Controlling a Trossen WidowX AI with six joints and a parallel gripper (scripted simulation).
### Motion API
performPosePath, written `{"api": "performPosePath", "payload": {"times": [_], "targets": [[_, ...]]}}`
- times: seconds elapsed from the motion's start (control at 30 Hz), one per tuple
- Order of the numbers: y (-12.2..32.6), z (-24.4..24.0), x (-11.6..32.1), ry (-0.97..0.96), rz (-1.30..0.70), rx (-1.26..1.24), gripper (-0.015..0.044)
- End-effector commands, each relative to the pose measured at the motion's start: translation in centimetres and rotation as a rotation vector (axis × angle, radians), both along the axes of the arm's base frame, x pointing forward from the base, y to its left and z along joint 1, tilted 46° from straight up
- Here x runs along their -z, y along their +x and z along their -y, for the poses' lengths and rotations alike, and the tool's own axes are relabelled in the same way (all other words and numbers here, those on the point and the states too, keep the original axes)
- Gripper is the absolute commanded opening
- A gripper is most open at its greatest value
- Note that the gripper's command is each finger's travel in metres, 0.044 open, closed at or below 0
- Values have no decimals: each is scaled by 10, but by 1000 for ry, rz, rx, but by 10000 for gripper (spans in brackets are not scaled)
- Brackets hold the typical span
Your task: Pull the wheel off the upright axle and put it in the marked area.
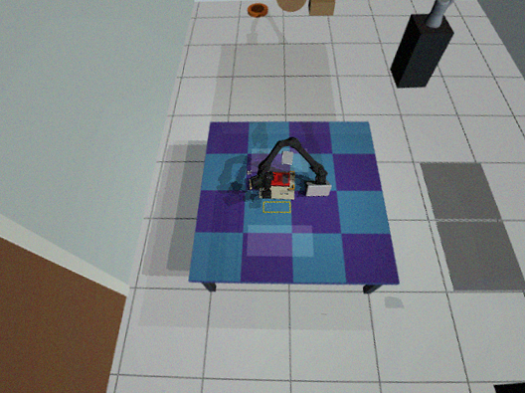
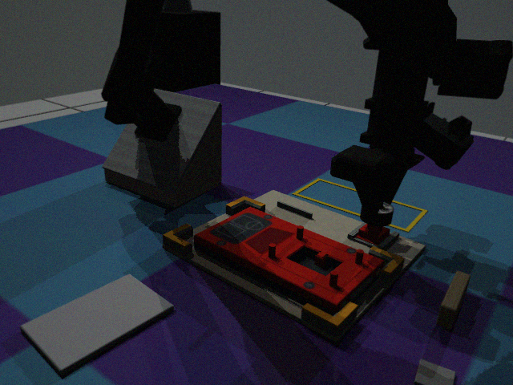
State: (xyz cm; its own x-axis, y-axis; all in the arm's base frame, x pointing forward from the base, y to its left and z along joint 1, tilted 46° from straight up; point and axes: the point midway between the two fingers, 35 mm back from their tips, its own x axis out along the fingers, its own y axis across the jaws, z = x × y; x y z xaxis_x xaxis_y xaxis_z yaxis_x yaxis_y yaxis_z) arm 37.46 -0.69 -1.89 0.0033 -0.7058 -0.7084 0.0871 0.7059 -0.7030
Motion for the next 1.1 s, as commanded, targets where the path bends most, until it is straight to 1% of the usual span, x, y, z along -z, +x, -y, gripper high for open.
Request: {"api": "performPosePath", "payload": {"times": [0.0, 1.07], "targets": [[-1, -6, -3, 1, -4, -7, 0], [-1, -13, -11, 0, -7, -8, 0]]}}
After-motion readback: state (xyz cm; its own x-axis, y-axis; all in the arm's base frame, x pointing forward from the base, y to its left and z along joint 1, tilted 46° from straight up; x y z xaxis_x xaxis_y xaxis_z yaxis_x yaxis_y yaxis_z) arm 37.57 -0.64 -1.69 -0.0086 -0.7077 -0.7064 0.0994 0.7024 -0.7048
